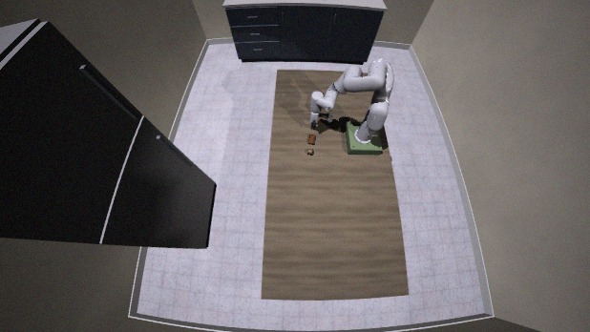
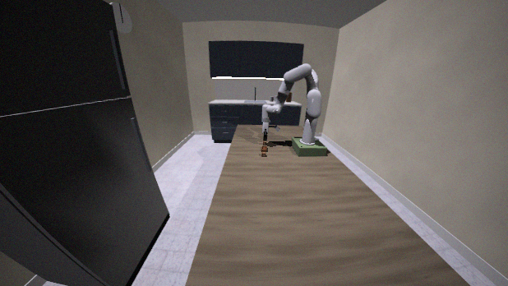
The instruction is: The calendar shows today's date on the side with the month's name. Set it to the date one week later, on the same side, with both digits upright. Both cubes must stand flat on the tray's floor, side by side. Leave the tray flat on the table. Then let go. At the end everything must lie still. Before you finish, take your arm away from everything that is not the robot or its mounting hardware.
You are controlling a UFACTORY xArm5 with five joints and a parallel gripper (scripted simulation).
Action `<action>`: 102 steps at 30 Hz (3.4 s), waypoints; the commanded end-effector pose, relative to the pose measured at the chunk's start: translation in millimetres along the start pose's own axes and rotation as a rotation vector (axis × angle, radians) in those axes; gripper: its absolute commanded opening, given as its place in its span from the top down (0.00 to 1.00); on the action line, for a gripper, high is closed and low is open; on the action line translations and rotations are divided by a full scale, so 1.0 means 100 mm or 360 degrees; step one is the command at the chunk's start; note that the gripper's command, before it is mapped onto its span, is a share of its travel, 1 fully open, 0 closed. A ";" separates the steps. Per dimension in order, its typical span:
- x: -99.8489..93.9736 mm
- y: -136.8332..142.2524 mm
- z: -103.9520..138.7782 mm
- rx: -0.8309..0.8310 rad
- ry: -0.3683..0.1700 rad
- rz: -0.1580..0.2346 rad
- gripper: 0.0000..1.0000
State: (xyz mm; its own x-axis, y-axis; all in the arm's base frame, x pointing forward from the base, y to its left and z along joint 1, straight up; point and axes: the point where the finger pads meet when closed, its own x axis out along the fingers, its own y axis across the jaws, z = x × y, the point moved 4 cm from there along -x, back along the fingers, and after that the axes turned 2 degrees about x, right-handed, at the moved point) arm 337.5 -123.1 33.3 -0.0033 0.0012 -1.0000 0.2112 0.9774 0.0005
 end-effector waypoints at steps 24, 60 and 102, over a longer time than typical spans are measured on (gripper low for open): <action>-0.53 0.00 0.01 0.0000 -0.0006 -0.0001 0.00; -0.49 0.69 0.12 0.0833 -0.0006 0.0001 0.00; -0.41 2.07 -0.06 0.2439 -0.0005 0.0004 0.00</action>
State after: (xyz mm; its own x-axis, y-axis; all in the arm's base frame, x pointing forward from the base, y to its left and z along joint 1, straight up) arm 374.8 66.1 74.2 -0.0023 -0.0004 -1.0000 0.9976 -0.0687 -0.0023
